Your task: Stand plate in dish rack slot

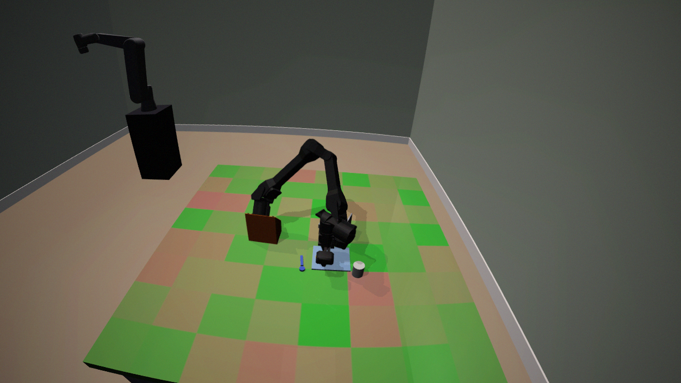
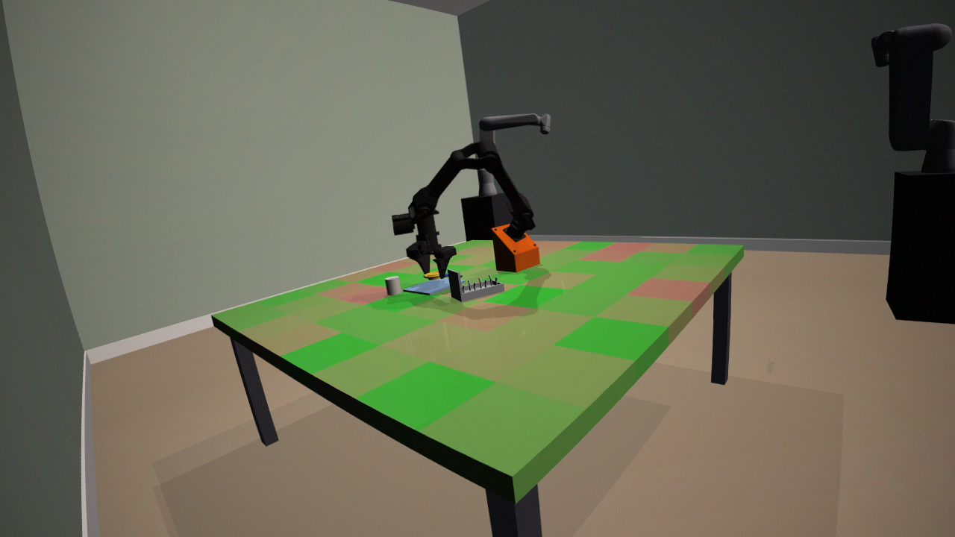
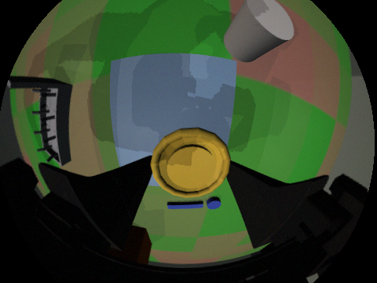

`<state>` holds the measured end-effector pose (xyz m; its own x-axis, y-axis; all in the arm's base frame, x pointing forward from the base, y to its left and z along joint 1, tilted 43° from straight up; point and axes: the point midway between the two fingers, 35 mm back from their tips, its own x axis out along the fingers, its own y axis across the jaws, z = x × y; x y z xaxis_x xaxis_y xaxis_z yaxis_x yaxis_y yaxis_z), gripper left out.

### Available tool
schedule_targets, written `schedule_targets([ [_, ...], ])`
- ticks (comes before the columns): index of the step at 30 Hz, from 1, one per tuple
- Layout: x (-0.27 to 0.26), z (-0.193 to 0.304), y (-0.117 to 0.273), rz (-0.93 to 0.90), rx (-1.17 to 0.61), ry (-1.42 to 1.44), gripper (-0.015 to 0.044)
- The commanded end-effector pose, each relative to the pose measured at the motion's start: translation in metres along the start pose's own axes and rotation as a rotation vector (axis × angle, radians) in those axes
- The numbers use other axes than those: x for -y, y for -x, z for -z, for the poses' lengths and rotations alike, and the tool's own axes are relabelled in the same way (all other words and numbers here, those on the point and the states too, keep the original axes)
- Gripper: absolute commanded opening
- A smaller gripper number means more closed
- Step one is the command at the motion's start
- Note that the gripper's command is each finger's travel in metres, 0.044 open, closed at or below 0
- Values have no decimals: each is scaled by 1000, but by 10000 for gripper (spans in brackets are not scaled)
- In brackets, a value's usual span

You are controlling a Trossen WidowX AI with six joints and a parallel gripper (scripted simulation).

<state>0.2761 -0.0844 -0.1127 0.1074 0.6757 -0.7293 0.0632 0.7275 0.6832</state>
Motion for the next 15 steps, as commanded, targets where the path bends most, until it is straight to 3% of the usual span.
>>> schedule_targets([
  [1,5,-6,24,17,15,5,80],
  [4,7,-8,42,19,15,5,1],
  [15,9,-11,102,21,14,4,0],
])
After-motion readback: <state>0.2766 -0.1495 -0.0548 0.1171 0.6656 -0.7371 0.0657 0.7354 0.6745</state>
